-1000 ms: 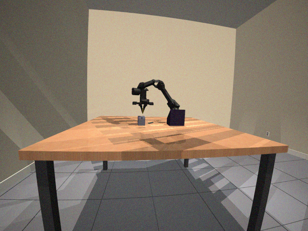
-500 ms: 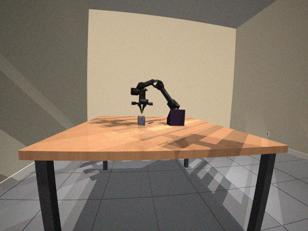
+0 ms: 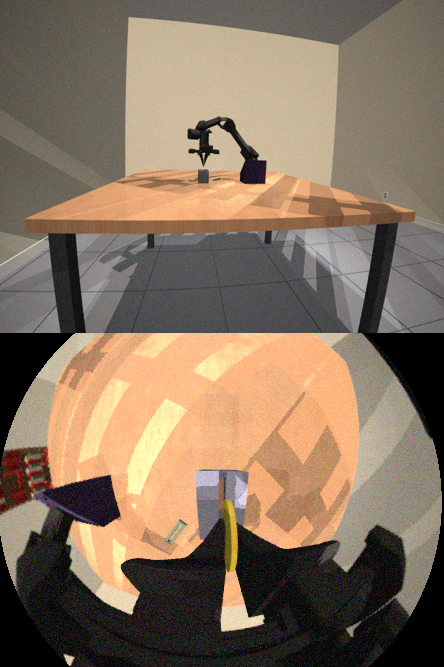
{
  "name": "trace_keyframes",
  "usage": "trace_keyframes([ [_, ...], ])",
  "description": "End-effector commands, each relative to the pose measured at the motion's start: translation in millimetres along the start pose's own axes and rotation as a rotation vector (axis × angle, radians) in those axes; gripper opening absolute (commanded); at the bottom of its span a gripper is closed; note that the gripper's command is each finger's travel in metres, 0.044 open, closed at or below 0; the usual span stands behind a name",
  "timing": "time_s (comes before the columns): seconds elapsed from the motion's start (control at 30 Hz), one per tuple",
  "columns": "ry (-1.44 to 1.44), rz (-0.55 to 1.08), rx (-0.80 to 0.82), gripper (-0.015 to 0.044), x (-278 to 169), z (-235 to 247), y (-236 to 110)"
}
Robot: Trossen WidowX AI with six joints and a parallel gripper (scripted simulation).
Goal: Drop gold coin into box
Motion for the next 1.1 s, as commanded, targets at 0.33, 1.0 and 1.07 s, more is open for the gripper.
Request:
trace_keyframes([
  [0.33,-0.001,0.000,0.000,0.0000,-0.4,0.2,0.4],
  [1.0,-0.006,0.001,0.000,0.0000,-0.2,0.2,13.0],
  [1.07,-0.006,0.001,0.000,0.0000,-0.3,0.0,14.2],
])
Point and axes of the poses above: the point midway between the two fingers, 35 mm back from their tips, its own y axis out along the fingers, its own z axis across the jaws, x = y × z, the point moved 2 cm from there along -y, back along the fingers, and after that the axes turned 11 degrees about y, right-handed, at the moved point
